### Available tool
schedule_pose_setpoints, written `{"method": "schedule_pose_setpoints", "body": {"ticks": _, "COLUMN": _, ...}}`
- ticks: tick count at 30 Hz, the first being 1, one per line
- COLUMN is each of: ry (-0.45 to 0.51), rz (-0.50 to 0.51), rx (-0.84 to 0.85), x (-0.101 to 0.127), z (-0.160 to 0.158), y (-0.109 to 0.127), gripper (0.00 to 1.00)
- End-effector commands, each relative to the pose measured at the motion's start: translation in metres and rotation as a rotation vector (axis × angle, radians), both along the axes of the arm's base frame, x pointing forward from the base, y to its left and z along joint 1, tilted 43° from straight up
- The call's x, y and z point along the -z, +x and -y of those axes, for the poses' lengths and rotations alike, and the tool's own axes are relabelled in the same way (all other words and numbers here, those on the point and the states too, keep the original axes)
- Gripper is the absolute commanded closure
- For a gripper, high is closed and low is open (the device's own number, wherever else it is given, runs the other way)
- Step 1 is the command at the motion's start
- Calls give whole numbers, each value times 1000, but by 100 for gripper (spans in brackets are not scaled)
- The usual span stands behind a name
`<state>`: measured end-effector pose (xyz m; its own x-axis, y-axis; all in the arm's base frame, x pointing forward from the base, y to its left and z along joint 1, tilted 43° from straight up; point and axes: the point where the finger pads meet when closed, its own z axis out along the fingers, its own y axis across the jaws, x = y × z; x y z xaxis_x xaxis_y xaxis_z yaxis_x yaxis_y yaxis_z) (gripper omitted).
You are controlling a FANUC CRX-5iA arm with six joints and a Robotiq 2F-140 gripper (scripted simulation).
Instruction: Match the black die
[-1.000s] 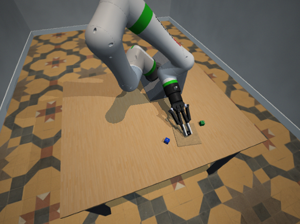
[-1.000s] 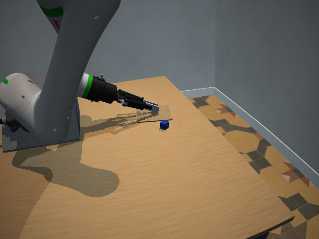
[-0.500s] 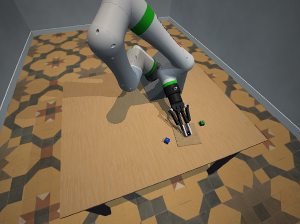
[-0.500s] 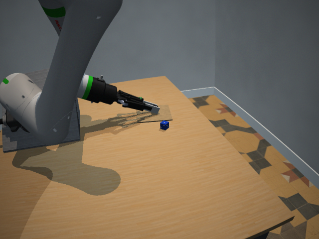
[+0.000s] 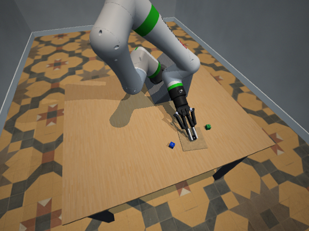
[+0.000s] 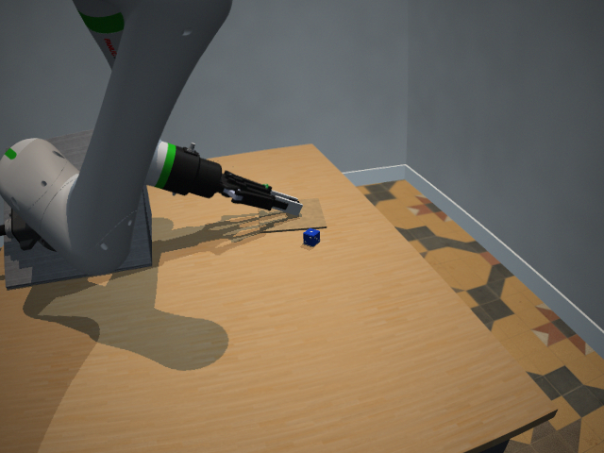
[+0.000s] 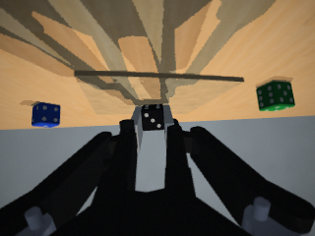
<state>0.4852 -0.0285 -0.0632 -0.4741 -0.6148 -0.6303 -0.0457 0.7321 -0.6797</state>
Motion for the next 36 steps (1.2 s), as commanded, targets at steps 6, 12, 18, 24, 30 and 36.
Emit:
{"method": "schedule_pose_setpoints", "body": {"ticks": 6, "ry": 0, "rz": 0, "rx": 0, "x": 0, "z": 0, "y": 0, "gripper": 87}}
{"method": "schedule_pose_setpoints", "body": {"ticks": 12, "ry": 0, "rz": 0, "rx": 0, "x": 0, "z": 0, "y": 0, "gripper": 87}}
{"method": "schedule_pose_setpoints", "body": {"ticks": 18, "ry": 0, "rz": 0, "rx": 0, "x": 0, "z": 0, "y": 0, "gripper": 85}}
{"method": "schedule_pose_setpoints", "body": {"ticks": 24, "ry": 0, "rz": 0, "rx": 0, "x": 0, "z": 0, "y": 0, "gripper": 83}}
{"method": "schedule_pose_setpoints", "body": {"ticks": 30, "ry": 0, "rz": 0, "rx": 0, "x": 0, "z": 0, "y": 0, "gripper": 78}}
{"method": "schedule_pose_setpoints", "body": {"ticks": 36, "ry": 0, "rz": 0, "rx": 0, "x": 0, "z": 0, "y": 0, "gripper": 75}}
